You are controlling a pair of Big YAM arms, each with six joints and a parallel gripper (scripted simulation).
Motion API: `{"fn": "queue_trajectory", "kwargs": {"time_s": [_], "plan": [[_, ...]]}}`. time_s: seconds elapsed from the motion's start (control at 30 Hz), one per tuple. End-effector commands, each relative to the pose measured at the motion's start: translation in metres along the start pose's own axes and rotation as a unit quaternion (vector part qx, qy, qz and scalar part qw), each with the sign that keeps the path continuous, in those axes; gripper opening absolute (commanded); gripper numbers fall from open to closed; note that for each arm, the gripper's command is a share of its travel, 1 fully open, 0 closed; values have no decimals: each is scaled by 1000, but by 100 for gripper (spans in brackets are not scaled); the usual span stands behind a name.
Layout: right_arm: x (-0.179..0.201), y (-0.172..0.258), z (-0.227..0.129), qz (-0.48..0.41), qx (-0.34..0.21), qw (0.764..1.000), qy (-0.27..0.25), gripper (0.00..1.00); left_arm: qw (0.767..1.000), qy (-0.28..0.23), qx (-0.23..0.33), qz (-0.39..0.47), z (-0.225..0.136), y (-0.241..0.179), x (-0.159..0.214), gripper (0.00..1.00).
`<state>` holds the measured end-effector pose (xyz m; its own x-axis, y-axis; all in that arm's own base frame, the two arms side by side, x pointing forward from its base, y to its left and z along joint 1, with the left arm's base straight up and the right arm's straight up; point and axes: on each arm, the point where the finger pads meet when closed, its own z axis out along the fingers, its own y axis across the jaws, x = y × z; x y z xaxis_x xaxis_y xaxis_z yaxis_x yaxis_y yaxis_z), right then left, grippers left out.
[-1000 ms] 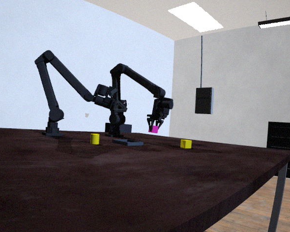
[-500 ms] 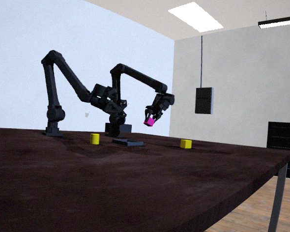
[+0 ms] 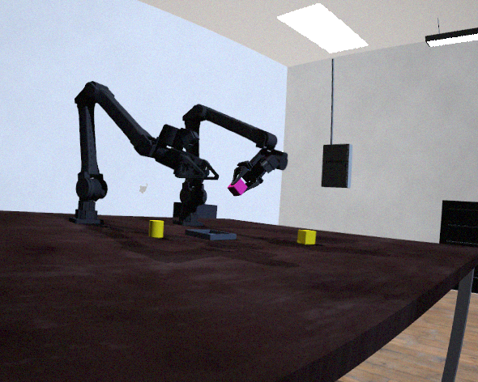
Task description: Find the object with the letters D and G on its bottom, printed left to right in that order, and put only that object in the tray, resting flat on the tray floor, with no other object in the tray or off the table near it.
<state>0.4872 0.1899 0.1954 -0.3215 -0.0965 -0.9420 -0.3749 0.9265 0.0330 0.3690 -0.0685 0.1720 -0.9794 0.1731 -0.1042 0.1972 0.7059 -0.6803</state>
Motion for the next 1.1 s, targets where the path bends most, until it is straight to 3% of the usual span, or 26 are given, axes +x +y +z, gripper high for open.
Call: {"fn": "queue_trajectory", "kwargs": {"time_s": [0.0, 0.27, 0.6, 0.67, 1.07], "plan": [[-41, -4, 17, 117, -16, 993, 14, 100, 998, -24, 55, 19, -14, -46, -35, 41], [-45, -5, 24, 205, -31, 977, 56, 100, 990, -40, 132, 21, -9, -82, -48, 41], [-49, 3, 20, 358, -49, 923, 130, 100, 968, -60, 243, 19, -5, -138, -56, 41], [-49, 3, 20, 358, -49, 923, 130, 100, 968, -60, 243, 19, -5, -138, -56, 41], [-46, 21, 6, 530, -47, 814, 232, 100, 949, -71, 305, 31, -4, -168, -63, 41]]}}
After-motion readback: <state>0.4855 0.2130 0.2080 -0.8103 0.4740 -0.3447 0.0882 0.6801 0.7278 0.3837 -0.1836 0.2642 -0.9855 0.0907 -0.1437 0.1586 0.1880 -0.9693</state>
